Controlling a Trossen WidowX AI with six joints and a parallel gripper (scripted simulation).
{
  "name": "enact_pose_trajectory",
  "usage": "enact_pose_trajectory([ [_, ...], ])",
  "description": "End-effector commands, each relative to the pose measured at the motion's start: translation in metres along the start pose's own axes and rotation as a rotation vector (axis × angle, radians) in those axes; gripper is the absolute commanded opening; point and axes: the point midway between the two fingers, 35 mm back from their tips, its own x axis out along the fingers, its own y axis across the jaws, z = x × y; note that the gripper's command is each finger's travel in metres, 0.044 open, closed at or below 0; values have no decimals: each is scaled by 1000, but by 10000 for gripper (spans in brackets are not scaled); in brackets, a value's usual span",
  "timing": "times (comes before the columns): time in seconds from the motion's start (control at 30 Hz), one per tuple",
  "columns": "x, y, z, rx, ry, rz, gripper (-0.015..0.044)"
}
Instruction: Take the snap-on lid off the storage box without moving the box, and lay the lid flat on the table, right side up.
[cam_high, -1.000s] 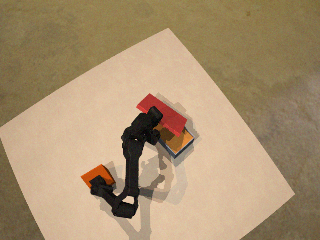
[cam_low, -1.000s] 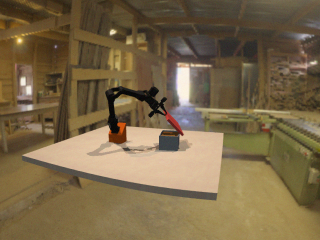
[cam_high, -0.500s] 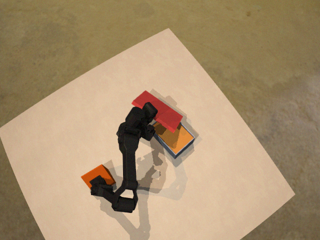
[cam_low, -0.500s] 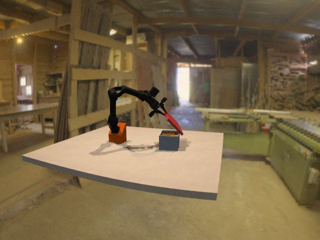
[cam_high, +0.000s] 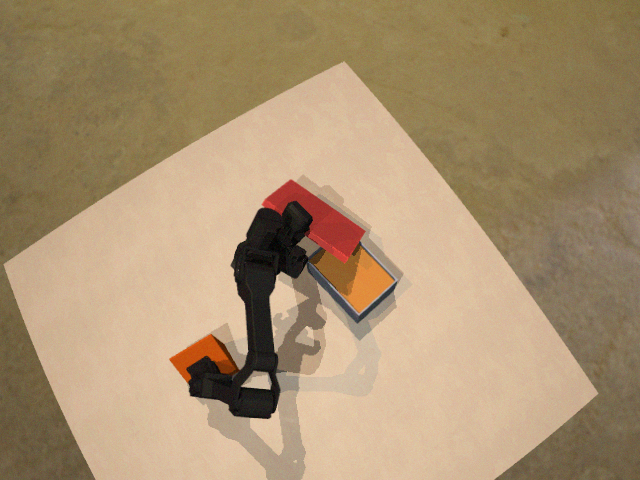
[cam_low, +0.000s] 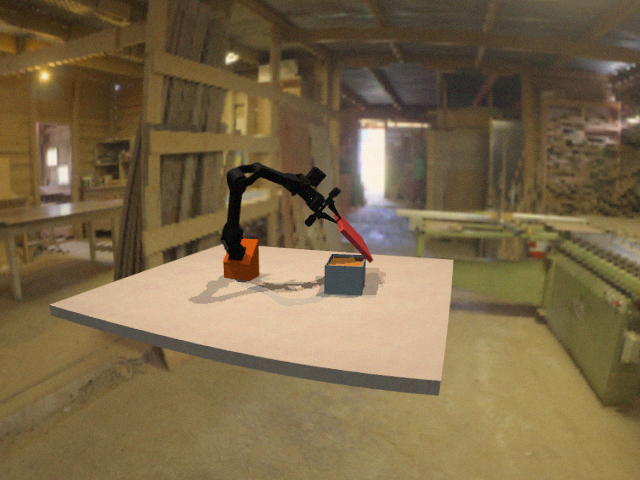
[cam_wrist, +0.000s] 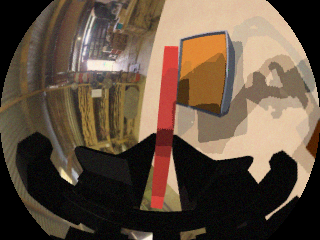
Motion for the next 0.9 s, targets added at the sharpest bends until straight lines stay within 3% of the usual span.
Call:
enact_pose_trajectory([
  [0.0,-2,3,-7,12,2,6,0],
  [0.87,-6,1,-59,14,4,7,0],
])
